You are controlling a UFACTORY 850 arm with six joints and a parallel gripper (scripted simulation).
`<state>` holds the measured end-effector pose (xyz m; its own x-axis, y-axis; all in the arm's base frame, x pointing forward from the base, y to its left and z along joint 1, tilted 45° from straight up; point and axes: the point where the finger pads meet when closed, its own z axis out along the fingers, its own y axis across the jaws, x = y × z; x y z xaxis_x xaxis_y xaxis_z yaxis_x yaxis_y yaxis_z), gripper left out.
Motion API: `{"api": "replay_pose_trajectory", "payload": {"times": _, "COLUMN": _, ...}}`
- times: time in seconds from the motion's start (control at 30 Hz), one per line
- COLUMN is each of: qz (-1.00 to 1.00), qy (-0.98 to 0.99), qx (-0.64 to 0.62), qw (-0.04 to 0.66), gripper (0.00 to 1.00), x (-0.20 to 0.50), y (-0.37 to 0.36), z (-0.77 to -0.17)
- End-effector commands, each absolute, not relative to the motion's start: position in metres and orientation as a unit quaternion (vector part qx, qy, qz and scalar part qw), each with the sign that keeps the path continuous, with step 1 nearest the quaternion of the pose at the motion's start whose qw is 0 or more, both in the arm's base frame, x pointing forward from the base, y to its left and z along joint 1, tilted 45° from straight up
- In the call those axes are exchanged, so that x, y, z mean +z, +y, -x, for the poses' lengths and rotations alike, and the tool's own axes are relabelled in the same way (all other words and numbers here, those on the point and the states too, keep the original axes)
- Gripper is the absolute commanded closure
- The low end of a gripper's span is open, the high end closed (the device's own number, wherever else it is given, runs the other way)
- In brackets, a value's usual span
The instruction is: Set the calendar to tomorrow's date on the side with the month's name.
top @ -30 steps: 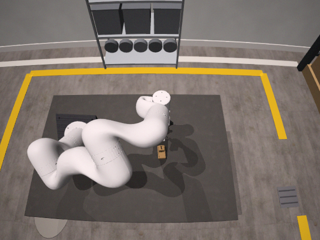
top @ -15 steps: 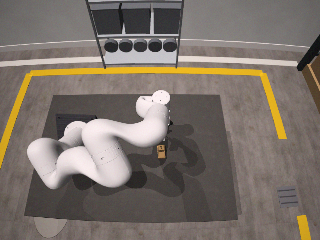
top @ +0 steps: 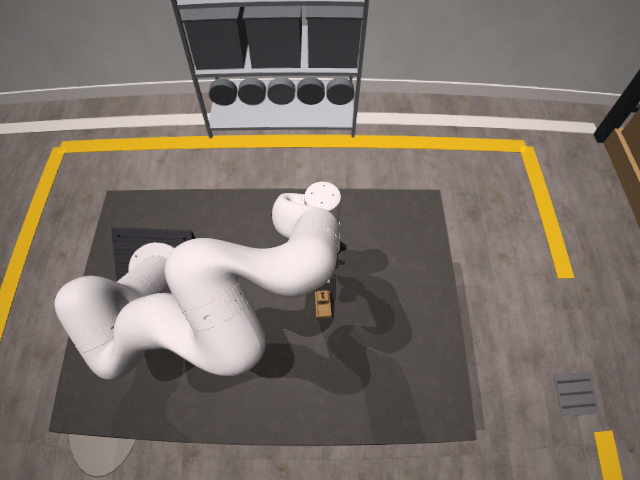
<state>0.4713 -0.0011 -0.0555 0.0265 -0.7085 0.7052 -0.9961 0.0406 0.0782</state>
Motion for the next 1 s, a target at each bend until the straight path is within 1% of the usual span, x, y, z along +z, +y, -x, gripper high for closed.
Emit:
{"api": "replay_pose_trajectory", "payload": {"times": 0.0, "qz": -0.65, "qy": -0.656, "qx": 0.239, "qw": 0.3, "gripper": 0.51, "x": -0.058, "y": -0.003, "z": -0.472}}
{"api": "replay_pose_trajectory", "payload": {"times": 0.97, "qz": -0.65, "qy": -0.656, "qx": 0.239, "qw": 0.3, "gripper": 0.51, "x": -0.084, "y": -0.029, "z": -0.468}}
